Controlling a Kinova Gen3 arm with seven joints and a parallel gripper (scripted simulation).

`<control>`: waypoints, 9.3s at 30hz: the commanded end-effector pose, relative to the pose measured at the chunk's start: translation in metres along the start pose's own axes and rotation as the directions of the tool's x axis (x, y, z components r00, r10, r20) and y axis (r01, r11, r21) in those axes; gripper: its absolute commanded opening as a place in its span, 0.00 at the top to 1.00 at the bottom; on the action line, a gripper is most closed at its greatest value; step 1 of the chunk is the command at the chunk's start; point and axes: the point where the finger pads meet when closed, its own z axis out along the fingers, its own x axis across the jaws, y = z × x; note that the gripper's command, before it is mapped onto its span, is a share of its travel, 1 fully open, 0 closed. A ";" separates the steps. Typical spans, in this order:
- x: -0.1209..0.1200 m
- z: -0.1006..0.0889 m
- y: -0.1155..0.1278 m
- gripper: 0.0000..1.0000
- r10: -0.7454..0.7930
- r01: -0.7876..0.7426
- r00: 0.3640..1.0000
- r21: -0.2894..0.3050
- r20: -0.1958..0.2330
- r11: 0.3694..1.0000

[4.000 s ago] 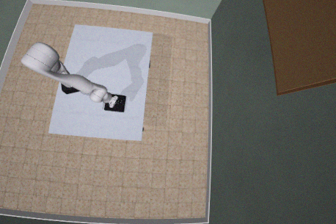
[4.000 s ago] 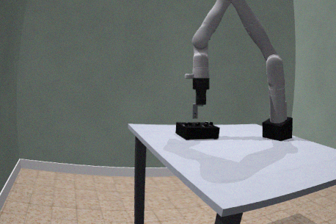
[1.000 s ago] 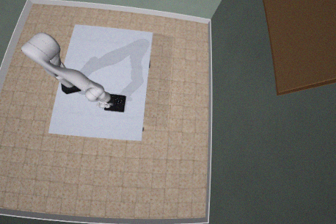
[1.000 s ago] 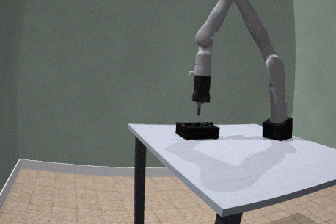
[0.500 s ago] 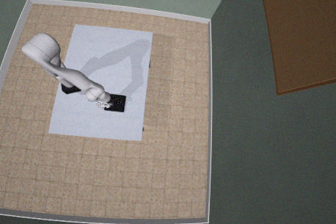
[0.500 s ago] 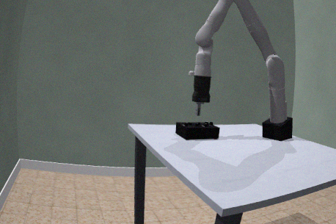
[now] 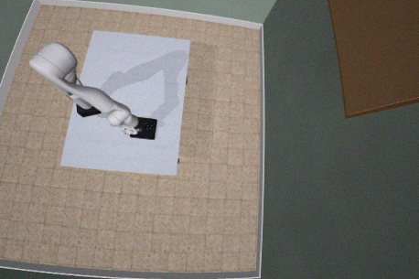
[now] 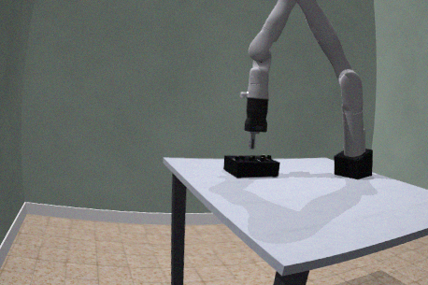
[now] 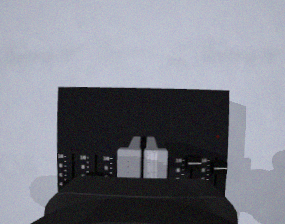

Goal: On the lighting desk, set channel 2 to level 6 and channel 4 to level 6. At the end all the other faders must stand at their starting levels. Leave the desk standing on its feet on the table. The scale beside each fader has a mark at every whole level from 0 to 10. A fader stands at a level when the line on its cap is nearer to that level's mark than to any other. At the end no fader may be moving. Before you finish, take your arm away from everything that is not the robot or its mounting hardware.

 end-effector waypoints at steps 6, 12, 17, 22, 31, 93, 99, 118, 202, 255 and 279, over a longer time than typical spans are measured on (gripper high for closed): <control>0.000 0.004 0.000 1.00 0.000 0.000 1.000 -0.001 -0.002 1.000; 0.000 0.009 0.000 1.00 0.000 0.000 1.000 -0.001 -0.002 1.000; 0.000 0.012 0.001 1.00 0.000 0.000 1.000 -0.001 -0.002 1.000; 0.000 0.014 0.001 1.00 0.000 0.000 1.000 -0.001 -0.002 1.000; 0.000 0.016 0.001 1.00 0.000 0.000 1.000 -0.001 -0.002 1.000; -0.001 0.017 0.000 1.00 0.000 0.000 1.000 -0.001 -0.002 1.000; -0.001 0.017 0.000 1.00 0.000 0.000 1.000 -0.001 -0.002 1.000; -0.001 0.017 0.000 1.00 0.000 0.000 1.000 -0.001 -0.002 1.000; -0.001 0.029 0.013 1.00 0.000 0.000 1.000 -0.001 -0.002 1.000; -0.001 0.029 0.017 1.00 0.000 0.000 1.000 -0.001 -0.002 1.000; -0.001 0.029 0.012 1.00 0.000 0.000 1.000 -0.001 -0.002 1.000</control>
